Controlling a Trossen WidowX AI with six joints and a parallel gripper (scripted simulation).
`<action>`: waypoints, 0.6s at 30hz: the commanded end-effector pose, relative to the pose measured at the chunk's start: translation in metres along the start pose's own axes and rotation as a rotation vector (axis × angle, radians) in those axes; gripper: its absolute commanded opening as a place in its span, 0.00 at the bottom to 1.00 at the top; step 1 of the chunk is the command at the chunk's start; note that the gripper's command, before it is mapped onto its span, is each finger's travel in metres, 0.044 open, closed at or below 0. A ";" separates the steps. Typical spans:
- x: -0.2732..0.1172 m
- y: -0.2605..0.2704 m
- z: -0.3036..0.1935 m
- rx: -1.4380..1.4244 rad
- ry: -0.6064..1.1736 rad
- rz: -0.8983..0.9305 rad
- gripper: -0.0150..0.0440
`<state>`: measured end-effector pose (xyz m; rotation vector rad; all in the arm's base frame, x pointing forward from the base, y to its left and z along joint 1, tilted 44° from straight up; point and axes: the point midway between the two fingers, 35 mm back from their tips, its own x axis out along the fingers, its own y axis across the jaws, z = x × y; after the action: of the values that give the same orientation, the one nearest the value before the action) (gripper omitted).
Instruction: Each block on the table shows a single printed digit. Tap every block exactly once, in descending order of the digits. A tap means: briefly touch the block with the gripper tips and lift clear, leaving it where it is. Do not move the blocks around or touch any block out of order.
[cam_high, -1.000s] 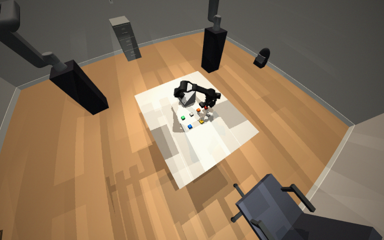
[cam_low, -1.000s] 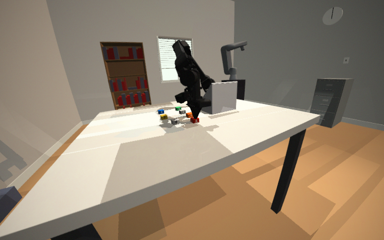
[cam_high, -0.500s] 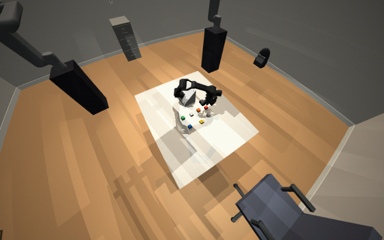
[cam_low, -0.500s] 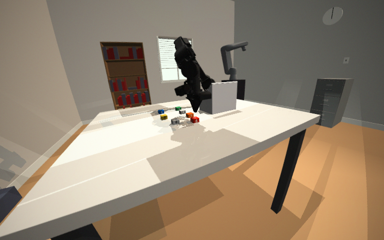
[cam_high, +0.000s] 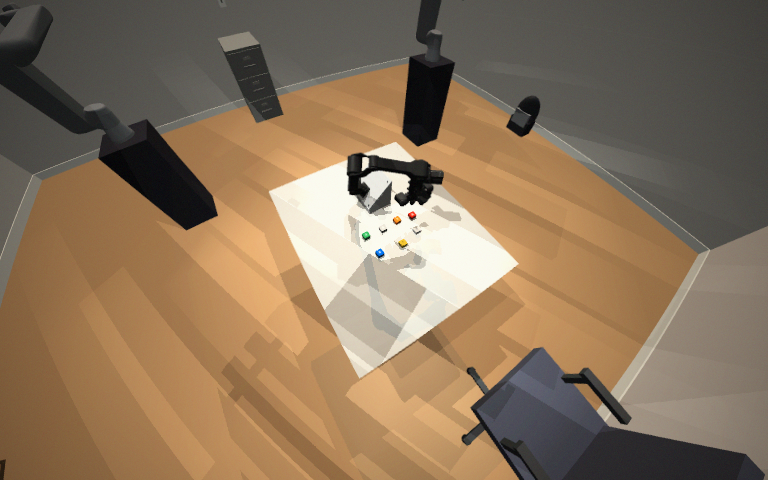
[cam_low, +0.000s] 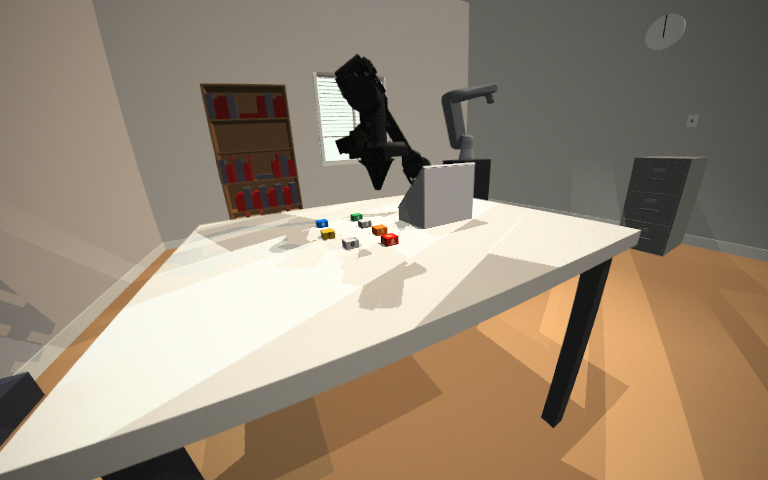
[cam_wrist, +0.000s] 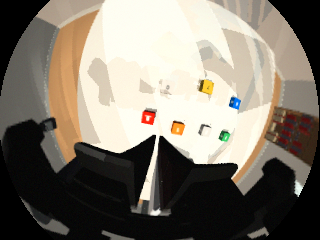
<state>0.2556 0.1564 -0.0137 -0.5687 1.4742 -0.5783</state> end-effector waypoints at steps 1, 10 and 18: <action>-0.011 -0.066 0.016 0.013 -0.009 0.019 0.29; -0.005 -0.205 -0.003 0.015 -0.010 0.001 0.29; 0.002 -0.252 -0.027 0.019 -0.005 -0.020 0.29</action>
<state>0.2335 -0.0218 0.1484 -0.5495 1.4532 -0.6065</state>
